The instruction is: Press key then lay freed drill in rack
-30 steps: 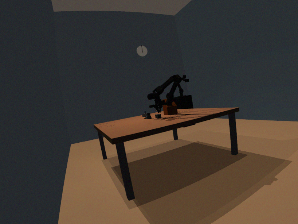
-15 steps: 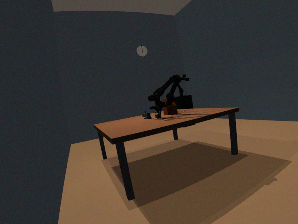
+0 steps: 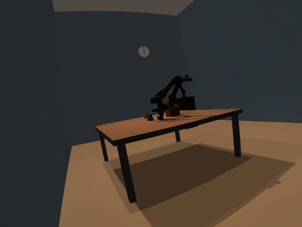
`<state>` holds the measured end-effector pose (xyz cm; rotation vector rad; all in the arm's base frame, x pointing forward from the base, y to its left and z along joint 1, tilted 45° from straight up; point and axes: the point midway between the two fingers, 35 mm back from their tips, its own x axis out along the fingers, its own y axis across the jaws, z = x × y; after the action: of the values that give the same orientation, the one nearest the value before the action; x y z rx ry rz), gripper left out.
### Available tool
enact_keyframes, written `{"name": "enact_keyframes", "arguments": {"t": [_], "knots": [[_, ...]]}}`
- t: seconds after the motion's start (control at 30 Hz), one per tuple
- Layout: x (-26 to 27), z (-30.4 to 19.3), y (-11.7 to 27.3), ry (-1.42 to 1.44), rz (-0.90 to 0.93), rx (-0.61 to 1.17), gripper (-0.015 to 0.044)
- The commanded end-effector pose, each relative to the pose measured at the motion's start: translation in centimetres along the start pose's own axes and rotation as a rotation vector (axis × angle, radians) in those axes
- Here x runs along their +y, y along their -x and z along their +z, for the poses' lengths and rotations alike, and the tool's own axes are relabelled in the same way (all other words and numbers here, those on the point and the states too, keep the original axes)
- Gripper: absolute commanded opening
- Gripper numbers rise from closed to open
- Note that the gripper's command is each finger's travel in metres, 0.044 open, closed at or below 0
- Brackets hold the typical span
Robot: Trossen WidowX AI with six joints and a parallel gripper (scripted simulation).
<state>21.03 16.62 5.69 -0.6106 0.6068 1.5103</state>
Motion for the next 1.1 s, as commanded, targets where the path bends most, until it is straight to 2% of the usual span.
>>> {"name": "enact_keyframes", "arguments": {"t": [0.0,1.07], "knots": [[0.1,-0.1,-0.6,-0.011,0.003,0.006,0.0000],[0.3,-0.5,-2.6,-0.011,0.003,0.005,0.0000]]}}
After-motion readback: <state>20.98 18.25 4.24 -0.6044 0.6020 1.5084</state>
